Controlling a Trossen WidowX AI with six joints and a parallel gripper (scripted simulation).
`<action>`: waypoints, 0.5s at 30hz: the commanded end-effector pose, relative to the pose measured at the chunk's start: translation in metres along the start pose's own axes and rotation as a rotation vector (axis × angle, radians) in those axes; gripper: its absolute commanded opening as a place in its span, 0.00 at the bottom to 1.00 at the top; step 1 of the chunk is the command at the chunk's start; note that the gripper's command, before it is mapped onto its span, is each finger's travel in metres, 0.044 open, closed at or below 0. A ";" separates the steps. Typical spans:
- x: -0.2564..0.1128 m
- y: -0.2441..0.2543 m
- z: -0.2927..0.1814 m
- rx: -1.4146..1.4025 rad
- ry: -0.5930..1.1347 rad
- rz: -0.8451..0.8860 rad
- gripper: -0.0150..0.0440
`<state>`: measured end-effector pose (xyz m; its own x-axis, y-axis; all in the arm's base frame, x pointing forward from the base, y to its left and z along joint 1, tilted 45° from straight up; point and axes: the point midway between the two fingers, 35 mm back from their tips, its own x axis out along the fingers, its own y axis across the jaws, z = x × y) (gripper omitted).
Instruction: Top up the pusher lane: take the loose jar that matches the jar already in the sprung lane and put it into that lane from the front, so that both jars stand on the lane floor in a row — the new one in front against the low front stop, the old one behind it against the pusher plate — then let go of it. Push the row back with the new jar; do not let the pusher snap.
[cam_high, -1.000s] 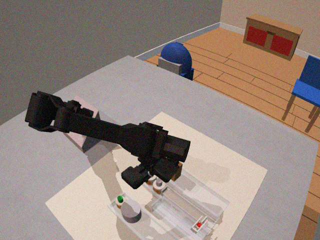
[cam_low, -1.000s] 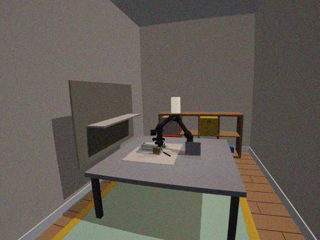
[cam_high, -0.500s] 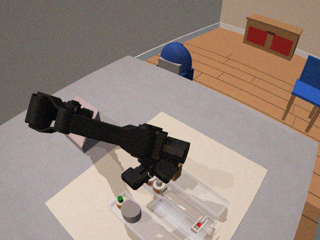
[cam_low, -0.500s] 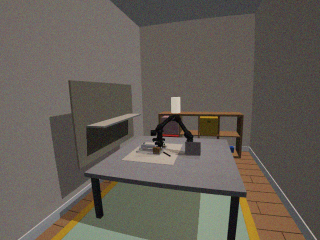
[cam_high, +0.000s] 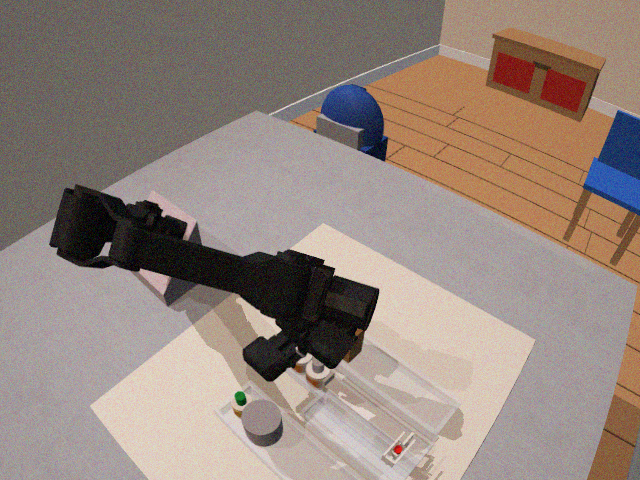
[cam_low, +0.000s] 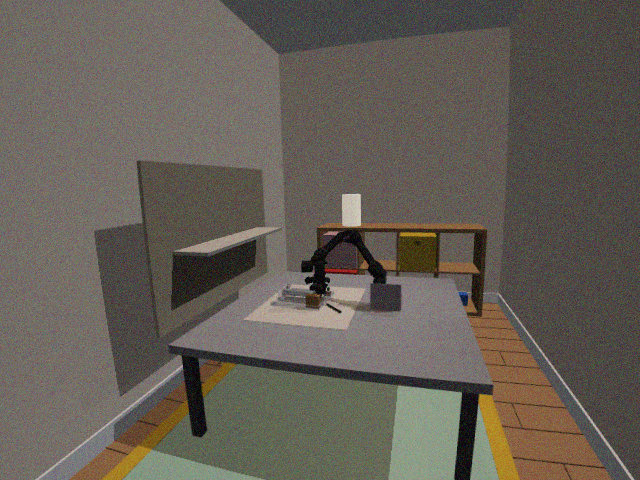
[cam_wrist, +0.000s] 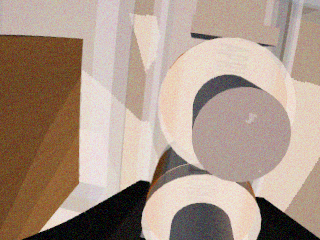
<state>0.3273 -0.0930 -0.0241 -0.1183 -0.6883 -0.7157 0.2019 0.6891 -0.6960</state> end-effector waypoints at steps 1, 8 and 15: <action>0.002 -0.001 0.002 0.006 -0.010 -0.008 0.25; 0.002 -0.001 0.001 0.006 -0.010 -0.008 0.25; 0.002 -0.001 0.000 0.005 -0.010 -0.008 0.25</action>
<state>0.3253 -0.0943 -0.0258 -0.1188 -0.6892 -0.7147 0.2017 0.6881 -0.6971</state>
